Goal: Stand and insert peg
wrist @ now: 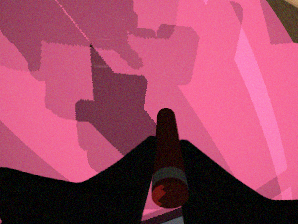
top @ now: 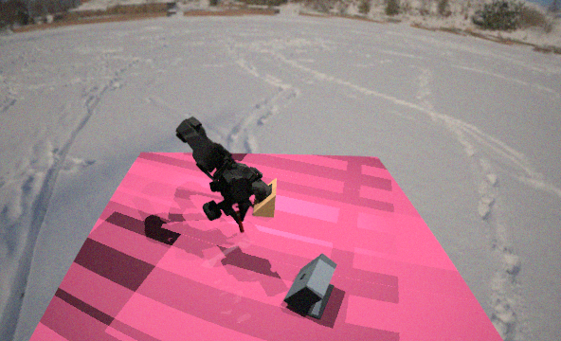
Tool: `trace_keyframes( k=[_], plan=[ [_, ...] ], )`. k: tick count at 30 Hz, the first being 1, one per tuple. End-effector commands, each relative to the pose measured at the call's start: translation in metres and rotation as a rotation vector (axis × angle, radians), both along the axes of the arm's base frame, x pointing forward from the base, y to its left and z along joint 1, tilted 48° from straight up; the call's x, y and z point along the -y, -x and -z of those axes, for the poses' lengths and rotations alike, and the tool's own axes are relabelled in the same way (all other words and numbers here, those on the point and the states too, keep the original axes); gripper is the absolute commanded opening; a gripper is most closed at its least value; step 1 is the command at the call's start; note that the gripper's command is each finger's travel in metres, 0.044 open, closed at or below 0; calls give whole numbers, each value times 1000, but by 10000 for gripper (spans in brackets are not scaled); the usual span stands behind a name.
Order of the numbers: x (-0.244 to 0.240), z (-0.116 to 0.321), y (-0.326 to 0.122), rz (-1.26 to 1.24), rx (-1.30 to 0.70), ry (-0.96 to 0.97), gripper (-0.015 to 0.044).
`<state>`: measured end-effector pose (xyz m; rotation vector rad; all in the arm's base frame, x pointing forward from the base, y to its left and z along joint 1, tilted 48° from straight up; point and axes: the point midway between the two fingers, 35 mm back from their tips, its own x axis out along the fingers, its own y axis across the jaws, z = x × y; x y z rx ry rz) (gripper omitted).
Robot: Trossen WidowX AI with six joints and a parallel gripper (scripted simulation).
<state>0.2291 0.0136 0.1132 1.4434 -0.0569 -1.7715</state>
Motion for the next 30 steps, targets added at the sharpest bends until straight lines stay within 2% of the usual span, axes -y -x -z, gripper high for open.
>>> trace_keyframes(
  k=[1, 30],
  plan=[
    [-2, 6, -2, 9, 3, -41, 0],
    [-25, 38, -34, 48, 94, -365, 0]
  ],
)
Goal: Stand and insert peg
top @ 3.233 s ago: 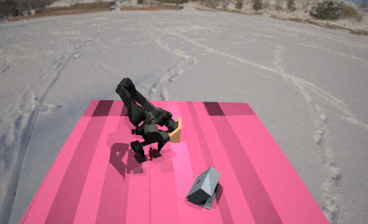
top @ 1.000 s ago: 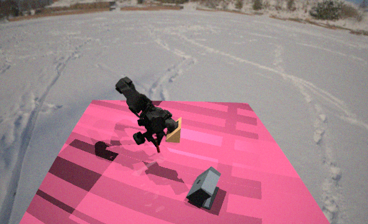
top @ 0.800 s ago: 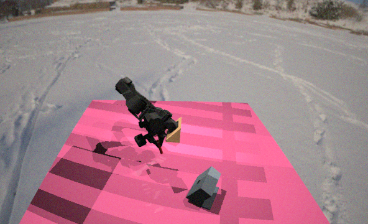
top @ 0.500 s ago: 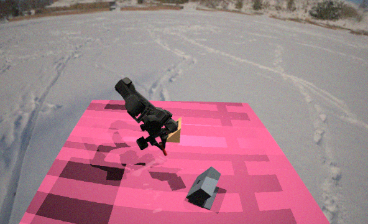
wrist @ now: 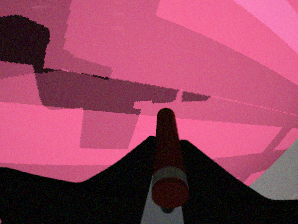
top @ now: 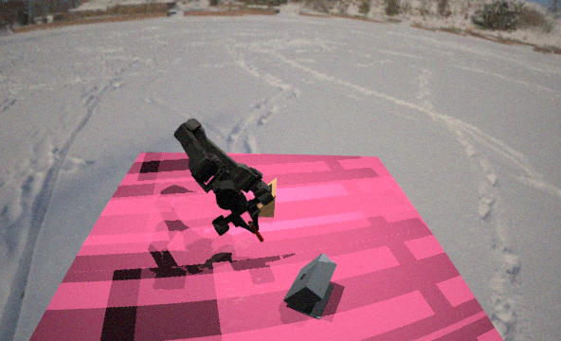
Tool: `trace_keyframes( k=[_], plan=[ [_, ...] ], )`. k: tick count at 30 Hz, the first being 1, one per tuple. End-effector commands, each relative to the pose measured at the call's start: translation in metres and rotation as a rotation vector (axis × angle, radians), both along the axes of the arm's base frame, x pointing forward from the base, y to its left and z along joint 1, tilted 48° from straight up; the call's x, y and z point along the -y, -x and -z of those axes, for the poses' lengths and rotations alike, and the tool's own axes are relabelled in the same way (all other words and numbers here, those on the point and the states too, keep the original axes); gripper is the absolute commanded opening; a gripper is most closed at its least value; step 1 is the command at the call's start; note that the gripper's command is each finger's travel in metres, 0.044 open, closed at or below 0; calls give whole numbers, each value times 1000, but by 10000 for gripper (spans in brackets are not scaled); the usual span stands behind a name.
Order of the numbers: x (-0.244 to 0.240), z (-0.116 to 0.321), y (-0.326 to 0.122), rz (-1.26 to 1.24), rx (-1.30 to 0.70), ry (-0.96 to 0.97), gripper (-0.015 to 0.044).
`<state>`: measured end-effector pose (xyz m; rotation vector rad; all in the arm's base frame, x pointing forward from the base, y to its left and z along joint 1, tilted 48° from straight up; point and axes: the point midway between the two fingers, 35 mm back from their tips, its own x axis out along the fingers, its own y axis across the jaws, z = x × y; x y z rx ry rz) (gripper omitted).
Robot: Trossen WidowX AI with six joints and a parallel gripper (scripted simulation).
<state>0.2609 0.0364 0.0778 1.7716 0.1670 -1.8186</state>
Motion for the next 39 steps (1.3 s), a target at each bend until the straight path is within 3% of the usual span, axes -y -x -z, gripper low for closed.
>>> trace_keyframes(
  k=[1, 39],
  plan=[
    [-3, 4, -4, -2, 11, -40, 0],
    [-26, 11, -63, -65, 235, -414, 0]
  ],
)
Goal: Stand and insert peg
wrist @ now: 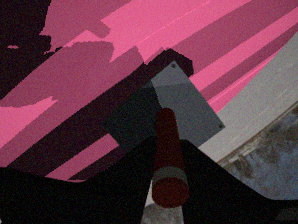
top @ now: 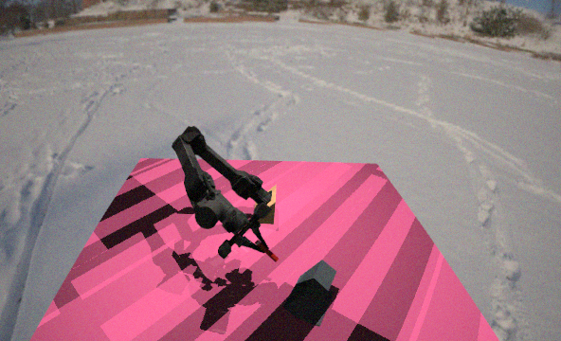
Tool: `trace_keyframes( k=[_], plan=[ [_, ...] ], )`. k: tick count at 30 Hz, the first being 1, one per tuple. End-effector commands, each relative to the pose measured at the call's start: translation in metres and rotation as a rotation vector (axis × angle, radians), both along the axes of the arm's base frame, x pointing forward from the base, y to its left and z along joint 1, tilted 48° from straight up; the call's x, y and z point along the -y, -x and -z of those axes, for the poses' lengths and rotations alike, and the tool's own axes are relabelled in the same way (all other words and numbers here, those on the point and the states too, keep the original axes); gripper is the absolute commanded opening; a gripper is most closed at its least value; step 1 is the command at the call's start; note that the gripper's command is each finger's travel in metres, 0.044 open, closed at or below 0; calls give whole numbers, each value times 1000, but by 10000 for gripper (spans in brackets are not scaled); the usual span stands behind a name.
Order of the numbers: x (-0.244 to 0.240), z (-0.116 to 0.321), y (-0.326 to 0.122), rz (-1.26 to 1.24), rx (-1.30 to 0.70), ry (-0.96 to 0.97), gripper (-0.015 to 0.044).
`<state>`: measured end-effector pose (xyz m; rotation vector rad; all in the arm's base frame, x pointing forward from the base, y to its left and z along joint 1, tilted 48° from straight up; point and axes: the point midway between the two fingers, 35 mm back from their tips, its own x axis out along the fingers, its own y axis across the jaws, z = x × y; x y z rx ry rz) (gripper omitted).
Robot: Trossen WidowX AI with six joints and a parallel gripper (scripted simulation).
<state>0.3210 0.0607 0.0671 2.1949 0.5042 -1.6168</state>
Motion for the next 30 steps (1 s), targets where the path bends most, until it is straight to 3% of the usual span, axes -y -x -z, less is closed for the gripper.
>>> trace_keyframes(
  k=[1, 30],
  plan=[
    [-2, 0, -5, -13, 24, -33, 0],
    [-13, 29, -33, -36, 82, -91, 0]
  ],
)
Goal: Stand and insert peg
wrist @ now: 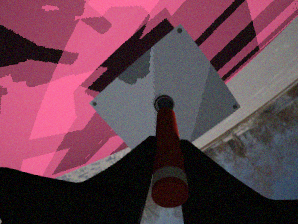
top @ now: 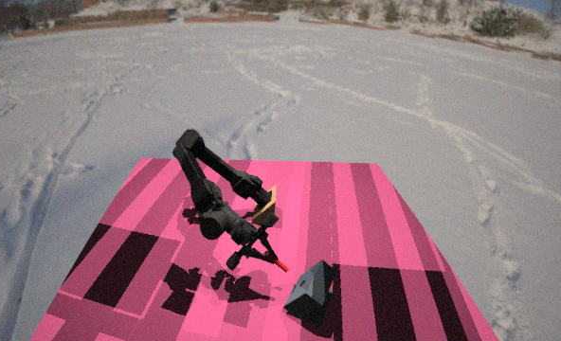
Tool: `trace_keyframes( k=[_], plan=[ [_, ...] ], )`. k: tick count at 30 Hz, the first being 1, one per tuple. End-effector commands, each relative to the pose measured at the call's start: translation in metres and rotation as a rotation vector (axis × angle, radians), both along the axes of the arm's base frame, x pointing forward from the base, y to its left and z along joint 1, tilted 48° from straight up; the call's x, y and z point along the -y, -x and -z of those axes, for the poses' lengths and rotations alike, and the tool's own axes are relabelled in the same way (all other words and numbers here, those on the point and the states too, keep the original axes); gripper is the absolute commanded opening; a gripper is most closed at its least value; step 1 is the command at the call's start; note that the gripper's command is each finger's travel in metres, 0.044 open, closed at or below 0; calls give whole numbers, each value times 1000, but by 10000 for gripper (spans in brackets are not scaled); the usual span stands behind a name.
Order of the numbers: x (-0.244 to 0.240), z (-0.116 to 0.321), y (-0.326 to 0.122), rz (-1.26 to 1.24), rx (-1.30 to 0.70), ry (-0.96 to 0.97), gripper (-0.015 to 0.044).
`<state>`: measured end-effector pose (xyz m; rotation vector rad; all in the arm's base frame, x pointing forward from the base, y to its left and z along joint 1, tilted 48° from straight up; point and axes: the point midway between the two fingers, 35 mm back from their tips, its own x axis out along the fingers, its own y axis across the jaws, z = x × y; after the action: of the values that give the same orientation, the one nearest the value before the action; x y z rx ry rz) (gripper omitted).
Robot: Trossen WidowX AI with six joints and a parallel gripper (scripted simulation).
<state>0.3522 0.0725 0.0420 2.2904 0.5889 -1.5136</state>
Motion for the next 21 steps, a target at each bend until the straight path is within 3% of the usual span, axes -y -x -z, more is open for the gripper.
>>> trace_keyframes(
  k=[1, 21],
  plan=[
    [-2, 5, -3, -7, 6, -9, 0],
    [-5, 22, -13, -13, 31, -36, 0]
  ],
)
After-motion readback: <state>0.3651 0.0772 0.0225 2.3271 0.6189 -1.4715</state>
